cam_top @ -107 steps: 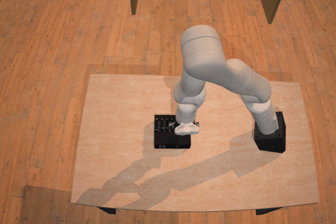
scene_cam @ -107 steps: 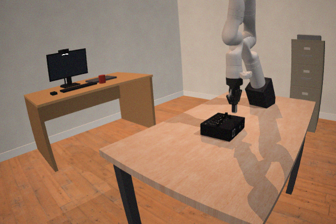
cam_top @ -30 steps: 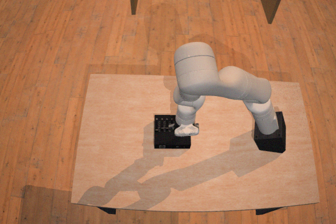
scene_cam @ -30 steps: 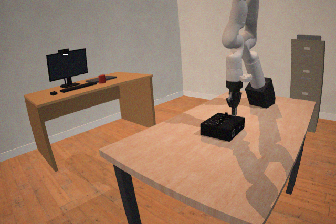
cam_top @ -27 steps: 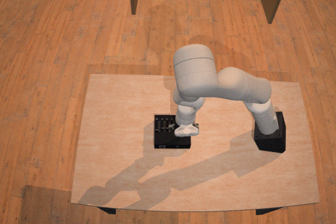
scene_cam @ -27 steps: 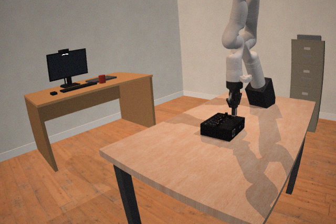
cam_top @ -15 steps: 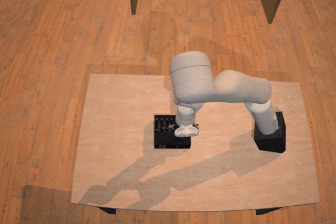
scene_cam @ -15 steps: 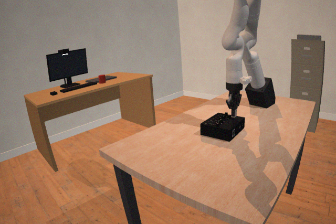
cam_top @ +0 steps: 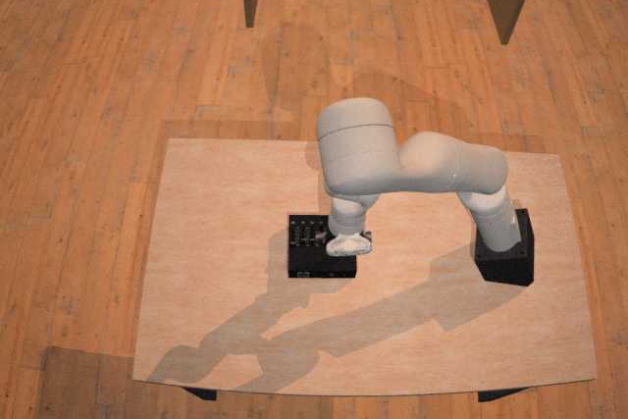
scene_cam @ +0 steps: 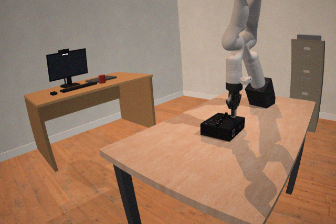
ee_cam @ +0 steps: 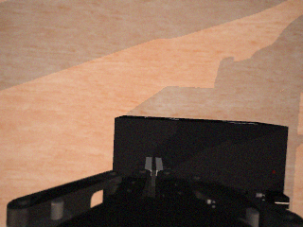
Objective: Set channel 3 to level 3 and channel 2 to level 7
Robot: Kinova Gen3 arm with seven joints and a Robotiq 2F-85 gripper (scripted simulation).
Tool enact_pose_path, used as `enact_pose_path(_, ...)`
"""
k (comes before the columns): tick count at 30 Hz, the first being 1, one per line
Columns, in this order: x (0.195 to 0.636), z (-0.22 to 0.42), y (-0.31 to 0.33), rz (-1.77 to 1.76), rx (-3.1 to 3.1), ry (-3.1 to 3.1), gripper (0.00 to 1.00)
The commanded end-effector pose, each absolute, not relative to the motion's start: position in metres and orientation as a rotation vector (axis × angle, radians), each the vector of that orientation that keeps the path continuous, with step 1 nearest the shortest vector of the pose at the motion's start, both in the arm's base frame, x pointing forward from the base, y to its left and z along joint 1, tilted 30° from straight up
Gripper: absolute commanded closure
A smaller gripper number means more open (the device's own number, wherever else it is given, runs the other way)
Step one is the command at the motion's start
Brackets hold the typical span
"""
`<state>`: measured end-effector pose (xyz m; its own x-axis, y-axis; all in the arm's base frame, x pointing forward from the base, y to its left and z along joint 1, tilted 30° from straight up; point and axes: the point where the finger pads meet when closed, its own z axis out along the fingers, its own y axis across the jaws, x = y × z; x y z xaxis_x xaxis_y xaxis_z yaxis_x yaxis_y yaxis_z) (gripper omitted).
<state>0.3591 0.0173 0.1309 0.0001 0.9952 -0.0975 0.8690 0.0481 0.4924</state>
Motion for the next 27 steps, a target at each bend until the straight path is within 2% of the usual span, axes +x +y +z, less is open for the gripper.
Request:
enact_pose_path(1, 0.3592, 0.1310, 0.0172, 0.410, 1.870, 1.918, 1.00)
enact_pose_path(27, 0.3592, 0.1319, 0.0082, 0.410, 1.870, 1.918, 1.00)
